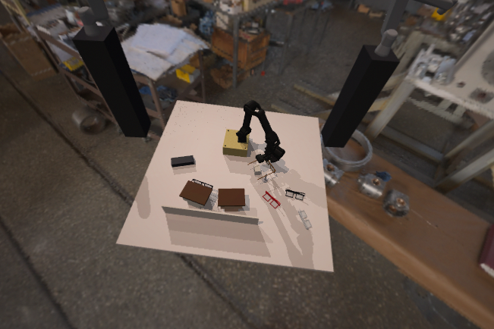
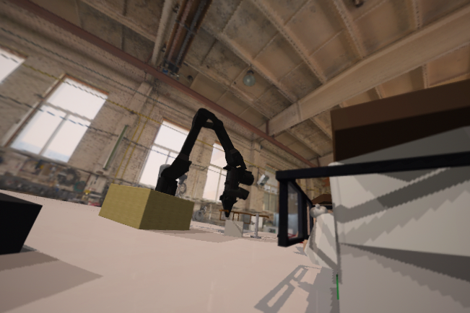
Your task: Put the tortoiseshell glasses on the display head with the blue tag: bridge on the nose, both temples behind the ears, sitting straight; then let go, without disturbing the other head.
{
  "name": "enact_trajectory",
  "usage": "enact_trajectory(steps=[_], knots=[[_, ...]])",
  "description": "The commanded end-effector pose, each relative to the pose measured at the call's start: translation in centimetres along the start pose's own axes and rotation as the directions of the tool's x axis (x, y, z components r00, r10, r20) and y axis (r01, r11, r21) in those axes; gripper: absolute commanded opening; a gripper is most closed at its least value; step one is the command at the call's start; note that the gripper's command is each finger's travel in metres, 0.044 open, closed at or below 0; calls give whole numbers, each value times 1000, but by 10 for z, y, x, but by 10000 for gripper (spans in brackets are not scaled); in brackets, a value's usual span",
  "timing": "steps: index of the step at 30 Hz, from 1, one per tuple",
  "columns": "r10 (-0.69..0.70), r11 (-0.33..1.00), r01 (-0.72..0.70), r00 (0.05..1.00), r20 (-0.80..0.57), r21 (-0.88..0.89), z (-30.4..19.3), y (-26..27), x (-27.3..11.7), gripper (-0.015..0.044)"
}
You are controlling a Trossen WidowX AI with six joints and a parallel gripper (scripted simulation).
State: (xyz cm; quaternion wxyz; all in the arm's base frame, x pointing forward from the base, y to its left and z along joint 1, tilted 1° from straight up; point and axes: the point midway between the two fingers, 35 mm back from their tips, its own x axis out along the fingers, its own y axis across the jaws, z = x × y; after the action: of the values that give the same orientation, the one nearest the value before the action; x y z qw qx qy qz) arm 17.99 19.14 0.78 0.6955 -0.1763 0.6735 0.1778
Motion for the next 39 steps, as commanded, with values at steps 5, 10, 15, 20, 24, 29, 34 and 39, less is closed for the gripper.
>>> enact_trajectory(steps=[5, 10, 15, 20, 24, 29, 34, 39], knots=[[-1, 1000, 1, 1000, 1, 3, 4, 0, 0, 0], [-1, 1000, 1, 1000, 1, 3, 7, 0, 0, 0], [-1, 1000, 1, 1000, 1, 3, 10, 0, -1, 0], [-1, 1000, 1, 1000, 2, 3, 12, 0, -20, 0], [-1, 1000, 1, 1000, 2, 3, 13, 0, -45, 0], [-1, 1000, 1, 1000, 2, 3, 13, 0, -61, 0], [5, 1000, -5, 1000, 1, -9, 14, -4, -61, 0], [28, 997, -28, 1000, -1, -65, 20, -20, -62, 0]])
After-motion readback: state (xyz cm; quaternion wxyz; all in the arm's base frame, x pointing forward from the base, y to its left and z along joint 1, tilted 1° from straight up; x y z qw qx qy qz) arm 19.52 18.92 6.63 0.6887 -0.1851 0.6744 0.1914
